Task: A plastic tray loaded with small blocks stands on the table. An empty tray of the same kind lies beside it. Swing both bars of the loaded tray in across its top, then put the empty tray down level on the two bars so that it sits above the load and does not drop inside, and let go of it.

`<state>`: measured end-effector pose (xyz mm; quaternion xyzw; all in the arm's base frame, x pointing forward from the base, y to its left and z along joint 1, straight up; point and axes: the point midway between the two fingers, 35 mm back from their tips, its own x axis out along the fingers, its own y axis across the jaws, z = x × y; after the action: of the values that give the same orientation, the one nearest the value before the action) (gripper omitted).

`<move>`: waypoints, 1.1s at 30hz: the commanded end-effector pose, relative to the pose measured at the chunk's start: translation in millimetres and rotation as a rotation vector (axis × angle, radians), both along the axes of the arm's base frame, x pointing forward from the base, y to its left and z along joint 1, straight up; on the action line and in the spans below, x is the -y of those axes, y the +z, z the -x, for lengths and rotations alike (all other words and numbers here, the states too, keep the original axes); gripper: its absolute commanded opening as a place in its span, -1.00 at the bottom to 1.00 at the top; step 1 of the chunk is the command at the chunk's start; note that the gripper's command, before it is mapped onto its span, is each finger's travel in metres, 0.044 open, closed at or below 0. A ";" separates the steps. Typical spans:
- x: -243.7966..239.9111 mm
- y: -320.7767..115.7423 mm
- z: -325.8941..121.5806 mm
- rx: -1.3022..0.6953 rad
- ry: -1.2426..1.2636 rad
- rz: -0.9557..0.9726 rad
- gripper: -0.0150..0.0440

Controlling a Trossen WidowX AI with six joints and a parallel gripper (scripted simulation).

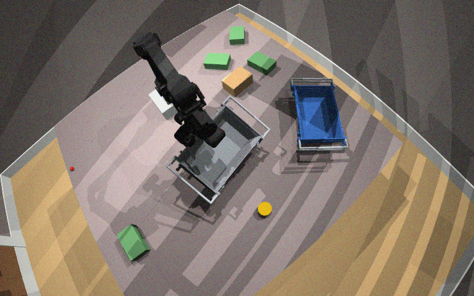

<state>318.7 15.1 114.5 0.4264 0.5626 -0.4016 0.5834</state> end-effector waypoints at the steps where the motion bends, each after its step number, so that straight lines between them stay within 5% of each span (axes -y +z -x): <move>1: 1.4 -4.1 4.4 -0.014 0.004 0.006 -0.49; 33: 4.0 -19.3 11.9 -0.014 0.004 0.006 -0.49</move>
<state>311.2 12.6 100.7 0.4289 0.5611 -0.3989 0.5848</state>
